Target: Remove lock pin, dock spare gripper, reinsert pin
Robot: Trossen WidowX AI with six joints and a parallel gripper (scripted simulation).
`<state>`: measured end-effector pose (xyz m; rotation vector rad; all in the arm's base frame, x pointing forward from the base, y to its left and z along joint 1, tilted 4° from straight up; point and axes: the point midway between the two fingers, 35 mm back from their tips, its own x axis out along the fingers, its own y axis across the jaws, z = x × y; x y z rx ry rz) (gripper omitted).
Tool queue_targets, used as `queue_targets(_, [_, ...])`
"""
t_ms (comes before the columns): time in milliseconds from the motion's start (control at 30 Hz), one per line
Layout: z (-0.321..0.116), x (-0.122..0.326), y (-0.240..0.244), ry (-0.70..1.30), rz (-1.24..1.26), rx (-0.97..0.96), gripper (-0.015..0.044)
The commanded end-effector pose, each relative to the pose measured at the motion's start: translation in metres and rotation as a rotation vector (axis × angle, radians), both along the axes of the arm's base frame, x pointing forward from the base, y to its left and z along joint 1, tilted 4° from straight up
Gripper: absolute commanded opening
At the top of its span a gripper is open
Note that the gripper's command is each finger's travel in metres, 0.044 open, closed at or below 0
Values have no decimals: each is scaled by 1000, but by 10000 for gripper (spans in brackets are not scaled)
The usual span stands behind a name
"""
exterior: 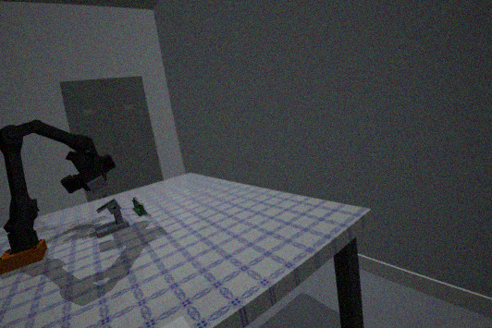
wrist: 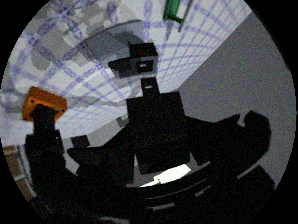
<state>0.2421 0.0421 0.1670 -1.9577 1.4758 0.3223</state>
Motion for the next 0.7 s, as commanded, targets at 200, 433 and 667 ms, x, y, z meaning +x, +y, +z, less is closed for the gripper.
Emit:
queue_targets(200, [-12,5,1,-6,7,-8,0])
queue_targets(433, [-21,8,2,-5,7,-7,0])
queue_targets(667, [-30,11,4,-5,7,-7,0])
